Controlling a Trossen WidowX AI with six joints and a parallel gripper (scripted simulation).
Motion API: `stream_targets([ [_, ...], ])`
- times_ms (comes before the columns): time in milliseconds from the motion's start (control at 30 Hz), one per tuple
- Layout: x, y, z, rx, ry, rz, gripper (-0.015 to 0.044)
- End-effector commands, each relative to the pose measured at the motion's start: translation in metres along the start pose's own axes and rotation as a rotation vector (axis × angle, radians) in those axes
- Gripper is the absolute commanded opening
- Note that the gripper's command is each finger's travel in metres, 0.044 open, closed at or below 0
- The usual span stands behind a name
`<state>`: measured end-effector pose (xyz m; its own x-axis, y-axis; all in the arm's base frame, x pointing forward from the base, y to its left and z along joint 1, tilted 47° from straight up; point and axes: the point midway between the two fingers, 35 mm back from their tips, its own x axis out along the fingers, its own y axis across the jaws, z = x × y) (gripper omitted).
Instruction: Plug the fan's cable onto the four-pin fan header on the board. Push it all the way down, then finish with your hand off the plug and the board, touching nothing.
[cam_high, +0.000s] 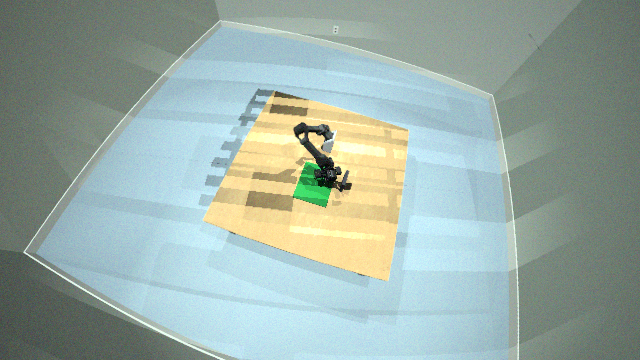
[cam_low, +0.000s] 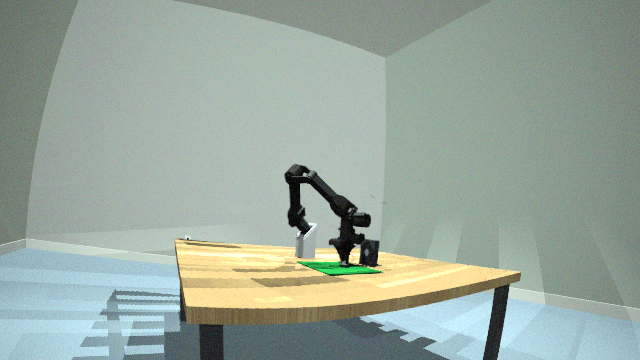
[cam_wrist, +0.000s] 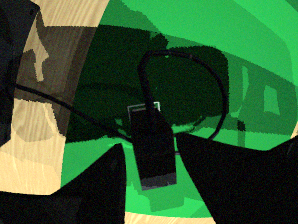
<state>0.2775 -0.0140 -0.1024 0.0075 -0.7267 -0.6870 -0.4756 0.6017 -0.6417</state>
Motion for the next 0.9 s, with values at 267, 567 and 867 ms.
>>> stream_targets([
  [267,-0.056,0.001,0.0,0.004,-0.007,-0.001,0.026],
  [567,-0.06,0.006,-0.04,0.001,-0.006,0.0,0.026],
  [867,-0.054,0.015,-0.119,-0.002,-0.001,0.0,0.026],
])
